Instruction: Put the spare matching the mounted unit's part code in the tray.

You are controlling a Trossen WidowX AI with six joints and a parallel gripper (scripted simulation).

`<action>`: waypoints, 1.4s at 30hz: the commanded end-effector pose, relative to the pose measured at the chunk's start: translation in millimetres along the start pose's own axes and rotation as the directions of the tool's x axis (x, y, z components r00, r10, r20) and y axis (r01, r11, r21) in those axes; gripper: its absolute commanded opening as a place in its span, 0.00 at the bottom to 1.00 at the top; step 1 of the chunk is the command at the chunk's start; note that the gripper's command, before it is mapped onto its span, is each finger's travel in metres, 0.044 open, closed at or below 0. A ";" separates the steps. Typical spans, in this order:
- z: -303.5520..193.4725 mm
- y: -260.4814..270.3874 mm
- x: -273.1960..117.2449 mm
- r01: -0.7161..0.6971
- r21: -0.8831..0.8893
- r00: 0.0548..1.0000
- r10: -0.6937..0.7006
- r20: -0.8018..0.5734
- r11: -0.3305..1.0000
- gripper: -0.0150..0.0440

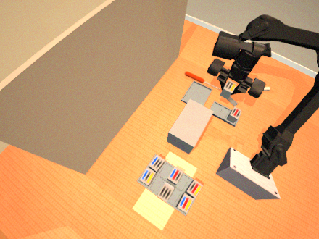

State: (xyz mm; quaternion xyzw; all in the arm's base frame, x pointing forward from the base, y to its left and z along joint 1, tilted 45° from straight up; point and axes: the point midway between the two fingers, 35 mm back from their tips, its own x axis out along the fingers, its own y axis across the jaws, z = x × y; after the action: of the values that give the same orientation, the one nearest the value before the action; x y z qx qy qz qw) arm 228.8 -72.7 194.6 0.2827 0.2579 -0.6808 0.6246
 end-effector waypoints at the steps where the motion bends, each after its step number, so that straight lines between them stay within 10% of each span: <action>1: 1.4 6.8 -5.2 -0.002 0.007 1.000 0.002 -0.006 1.000 0.25; 42: 9.9 103.6 2.5 -0.006 0.012 1.000 0.006 -0.007 1.000 0.25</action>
State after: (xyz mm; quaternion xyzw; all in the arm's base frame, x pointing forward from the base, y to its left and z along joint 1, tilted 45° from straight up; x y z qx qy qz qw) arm 330.7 -89.0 201.8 0.2926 0.2549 -0.6799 0.6222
